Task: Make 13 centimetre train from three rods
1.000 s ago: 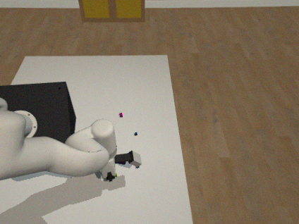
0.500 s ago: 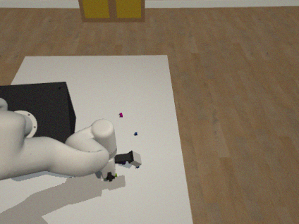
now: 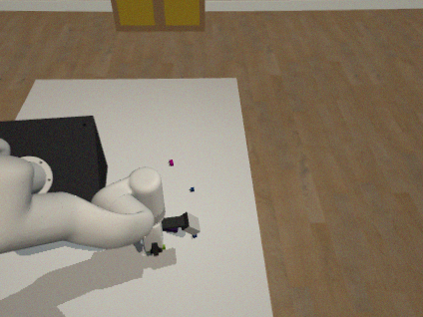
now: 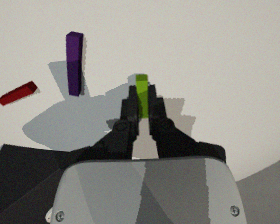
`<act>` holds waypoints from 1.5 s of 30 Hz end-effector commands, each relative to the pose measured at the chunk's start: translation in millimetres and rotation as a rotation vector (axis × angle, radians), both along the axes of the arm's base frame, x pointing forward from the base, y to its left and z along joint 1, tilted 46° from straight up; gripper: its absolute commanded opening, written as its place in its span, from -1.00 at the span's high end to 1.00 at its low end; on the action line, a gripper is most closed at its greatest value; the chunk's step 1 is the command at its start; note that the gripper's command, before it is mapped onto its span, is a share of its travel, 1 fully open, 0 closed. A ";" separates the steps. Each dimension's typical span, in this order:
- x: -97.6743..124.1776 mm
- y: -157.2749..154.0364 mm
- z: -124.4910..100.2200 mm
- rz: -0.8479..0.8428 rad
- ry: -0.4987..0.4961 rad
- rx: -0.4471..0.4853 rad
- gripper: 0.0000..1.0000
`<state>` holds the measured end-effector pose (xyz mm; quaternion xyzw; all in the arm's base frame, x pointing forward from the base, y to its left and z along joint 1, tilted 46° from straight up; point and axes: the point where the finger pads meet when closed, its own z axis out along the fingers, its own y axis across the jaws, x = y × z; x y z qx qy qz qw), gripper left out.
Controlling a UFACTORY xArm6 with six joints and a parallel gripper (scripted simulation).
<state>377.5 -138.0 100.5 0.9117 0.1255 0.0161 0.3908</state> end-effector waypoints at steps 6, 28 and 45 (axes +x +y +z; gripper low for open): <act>-5.5 36.9 36.6 0.002 -0.003 0.001 0.92; -11.3 68.5 67.6 0.002 -0.003 0.001 0.92; 10.6 112.5 34.9 -0.220 -0.228 0.057 0.92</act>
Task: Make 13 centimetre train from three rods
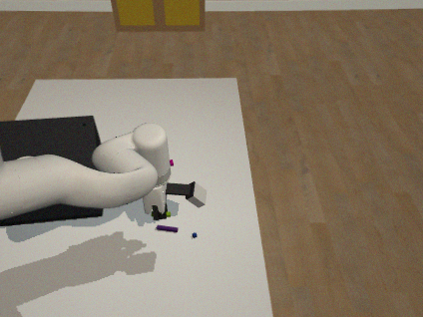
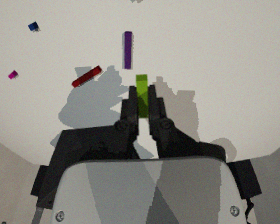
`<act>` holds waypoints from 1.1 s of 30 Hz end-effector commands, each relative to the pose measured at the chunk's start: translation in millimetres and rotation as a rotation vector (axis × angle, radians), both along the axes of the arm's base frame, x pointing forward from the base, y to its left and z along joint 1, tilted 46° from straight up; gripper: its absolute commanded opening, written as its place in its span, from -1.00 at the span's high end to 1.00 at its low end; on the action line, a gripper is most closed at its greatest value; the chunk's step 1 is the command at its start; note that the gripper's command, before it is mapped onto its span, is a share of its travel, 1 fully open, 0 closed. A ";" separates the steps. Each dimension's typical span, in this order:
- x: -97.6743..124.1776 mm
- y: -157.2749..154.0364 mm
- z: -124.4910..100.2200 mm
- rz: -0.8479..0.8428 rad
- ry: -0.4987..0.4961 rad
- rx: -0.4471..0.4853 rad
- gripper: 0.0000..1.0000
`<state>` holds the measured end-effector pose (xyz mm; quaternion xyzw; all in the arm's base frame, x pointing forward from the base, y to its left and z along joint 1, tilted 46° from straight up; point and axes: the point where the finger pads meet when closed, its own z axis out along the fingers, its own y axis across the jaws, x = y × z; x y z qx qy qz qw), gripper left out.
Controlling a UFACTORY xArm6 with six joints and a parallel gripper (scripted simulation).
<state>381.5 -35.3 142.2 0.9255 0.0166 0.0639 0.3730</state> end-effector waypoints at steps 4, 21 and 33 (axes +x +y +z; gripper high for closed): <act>14.0 31.0 -24.3 -0.164 -0.160 0.022 0.92; 23.6 98.7 -88.9 -0.505 -0.489 0.086 0.92; 17.1 142.1 -139.9 -0.736 -0.720 0.120 0.92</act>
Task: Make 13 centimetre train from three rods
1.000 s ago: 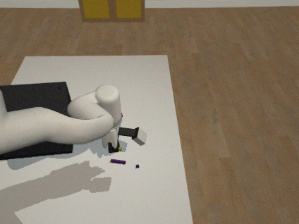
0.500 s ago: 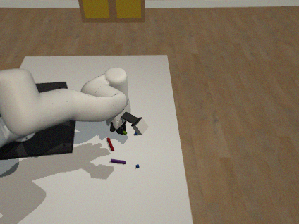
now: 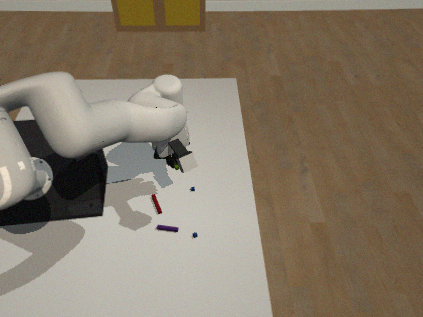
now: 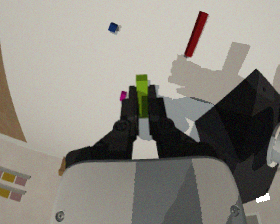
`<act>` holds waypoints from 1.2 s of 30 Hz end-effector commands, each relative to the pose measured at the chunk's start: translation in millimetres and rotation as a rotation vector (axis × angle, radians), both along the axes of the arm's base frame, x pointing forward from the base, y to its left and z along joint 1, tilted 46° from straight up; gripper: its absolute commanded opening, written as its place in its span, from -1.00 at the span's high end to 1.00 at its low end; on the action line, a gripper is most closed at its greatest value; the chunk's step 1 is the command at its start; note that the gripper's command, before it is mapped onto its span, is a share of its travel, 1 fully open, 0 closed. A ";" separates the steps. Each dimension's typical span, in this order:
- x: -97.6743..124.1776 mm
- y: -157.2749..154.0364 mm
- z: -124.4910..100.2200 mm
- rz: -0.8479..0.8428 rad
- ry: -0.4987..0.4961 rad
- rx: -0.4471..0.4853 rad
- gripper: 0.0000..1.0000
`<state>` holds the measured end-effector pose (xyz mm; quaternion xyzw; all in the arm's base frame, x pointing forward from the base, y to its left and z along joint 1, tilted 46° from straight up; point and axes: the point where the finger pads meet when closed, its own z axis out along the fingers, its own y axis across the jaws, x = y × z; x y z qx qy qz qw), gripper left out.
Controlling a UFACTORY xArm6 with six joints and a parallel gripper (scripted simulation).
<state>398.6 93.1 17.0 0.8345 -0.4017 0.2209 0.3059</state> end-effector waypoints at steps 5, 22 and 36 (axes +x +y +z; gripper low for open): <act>-5.7 29.8 -36.7 -0.168 -0.176 0.006 0.92; -10.2 39.3 -50.8 -0.227 -0.236 0.013 0.92; -8.6 32.4 -57.8 -0.227 -0.236 0.013 0.92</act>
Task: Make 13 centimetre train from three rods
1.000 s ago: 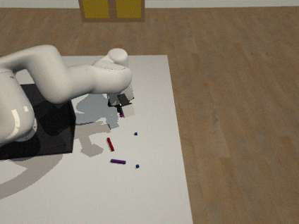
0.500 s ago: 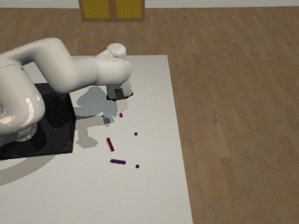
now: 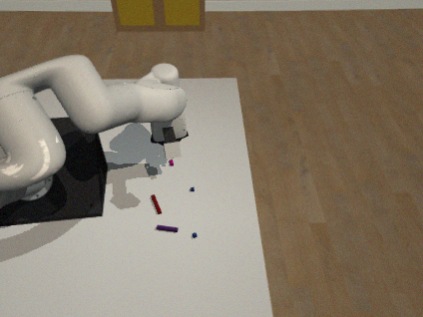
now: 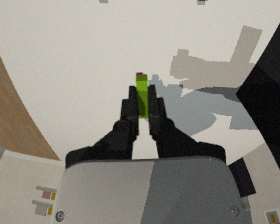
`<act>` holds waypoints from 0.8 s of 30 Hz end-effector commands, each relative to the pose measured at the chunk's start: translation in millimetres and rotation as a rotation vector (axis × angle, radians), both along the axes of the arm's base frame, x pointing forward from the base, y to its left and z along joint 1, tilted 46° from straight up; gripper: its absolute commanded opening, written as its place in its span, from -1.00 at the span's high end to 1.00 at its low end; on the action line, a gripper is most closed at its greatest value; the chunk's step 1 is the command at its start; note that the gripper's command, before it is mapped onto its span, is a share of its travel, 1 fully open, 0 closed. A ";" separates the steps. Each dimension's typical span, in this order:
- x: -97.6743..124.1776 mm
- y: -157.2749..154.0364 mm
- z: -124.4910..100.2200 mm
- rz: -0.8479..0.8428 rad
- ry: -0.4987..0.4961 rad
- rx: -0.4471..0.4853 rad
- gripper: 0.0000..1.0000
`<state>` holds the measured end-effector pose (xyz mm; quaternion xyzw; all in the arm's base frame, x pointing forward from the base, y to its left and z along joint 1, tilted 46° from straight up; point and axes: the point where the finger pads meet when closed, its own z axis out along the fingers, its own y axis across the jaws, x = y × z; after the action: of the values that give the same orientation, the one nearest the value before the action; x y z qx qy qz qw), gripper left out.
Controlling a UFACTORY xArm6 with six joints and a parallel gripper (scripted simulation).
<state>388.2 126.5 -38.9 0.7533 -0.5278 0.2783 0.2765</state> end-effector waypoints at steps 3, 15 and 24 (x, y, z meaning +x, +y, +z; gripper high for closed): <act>3.3 -7.9 -8.9 0.002 -0.003 0.003 0.92; 10.6 -40.5 -41.9 0.002 -0.003 0.003 0.92; 13.6 -53.6 -55.2 0.002 -0.003 0.003 0.92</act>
<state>399.3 75.3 -90.7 0.7535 -0.5279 0.2780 0.2762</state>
